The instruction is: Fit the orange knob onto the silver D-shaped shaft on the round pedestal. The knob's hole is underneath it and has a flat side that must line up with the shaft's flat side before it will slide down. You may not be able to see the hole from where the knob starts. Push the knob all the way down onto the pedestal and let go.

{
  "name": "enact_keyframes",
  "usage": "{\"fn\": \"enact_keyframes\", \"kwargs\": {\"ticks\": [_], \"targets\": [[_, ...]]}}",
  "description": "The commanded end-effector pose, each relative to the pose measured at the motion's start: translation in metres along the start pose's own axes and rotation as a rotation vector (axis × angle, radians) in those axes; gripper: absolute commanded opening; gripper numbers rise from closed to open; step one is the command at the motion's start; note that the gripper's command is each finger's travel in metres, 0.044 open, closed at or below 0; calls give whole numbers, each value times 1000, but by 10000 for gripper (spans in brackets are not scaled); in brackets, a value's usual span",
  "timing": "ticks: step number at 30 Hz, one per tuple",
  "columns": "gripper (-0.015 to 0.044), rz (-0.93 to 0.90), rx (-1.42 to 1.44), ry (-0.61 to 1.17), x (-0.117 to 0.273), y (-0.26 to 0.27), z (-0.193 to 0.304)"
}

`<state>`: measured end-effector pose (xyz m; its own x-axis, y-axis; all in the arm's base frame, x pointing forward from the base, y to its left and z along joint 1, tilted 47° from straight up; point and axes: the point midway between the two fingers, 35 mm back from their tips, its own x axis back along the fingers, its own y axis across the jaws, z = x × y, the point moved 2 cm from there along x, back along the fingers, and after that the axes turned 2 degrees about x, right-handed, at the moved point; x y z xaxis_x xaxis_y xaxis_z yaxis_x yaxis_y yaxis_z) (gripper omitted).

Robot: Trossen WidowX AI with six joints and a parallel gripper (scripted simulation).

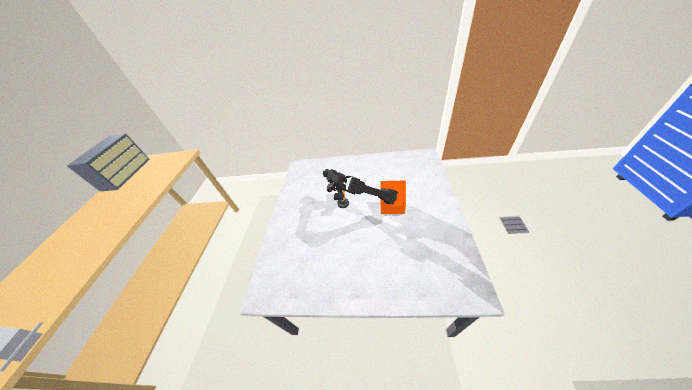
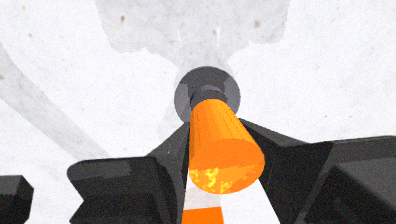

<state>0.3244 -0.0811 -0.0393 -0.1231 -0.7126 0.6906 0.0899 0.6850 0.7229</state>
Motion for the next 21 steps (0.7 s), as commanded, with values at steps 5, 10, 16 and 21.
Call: {"fn": "enact_keyframes", "kwargs": {"ticks": [5, 10, 16, 21], "targets": [[0, 5, 199, -7, 5, 0, -4], [0, 5, 209, -7, 5, -1, -6], [0, 5, 209, -8, 4, -2, -9], [0, 5, 209, -8, -1, -2, -9]]}}
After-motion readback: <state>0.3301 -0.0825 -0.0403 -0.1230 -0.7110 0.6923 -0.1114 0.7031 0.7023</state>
